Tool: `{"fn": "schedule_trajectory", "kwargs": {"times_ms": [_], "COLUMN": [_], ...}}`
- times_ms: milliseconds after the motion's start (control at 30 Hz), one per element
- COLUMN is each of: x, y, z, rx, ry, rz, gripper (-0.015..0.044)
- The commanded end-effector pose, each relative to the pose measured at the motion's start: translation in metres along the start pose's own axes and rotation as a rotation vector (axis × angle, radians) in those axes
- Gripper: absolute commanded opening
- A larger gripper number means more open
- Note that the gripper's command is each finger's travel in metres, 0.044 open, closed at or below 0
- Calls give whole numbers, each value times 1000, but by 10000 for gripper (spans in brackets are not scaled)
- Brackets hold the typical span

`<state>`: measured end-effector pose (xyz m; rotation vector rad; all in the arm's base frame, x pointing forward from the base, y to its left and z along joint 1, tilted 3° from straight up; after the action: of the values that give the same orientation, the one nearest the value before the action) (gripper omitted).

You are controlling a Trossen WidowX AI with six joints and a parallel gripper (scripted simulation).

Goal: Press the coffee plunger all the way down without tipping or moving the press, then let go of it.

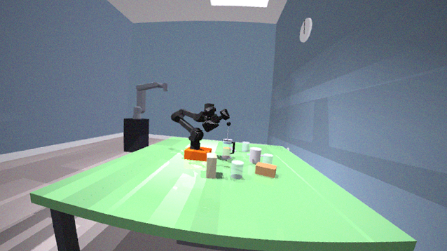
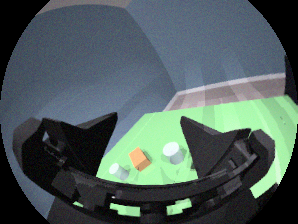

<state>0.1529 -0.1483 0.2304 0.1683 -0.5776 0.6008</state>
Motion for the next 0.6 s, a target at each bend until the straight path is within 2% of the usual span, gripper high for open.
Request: {"fn": "schedule_trajectory", "kwargs": {"times_ms": [0,200,433,567], "x": [2,49,105,113], "y": [0,15,80,106], "z": [0,-1,9,16], "rx": [10,250,591,673], "ry": [10,243,601,690], "rz": [7,202,633,780], "gripper": [426,440,440,440]}}
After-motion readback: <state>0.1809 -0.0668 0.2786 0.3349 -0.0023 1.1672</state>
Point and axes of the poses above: the point midway between the two fingers, 35 mm back from their tips, its own y axis back along the fingers, its own x axis across the jaws, z = x × y, the point moved 3 cm from there along y, back along the fingers, and after that the axes turned 2 degrees about y, right-handed, at the moved point
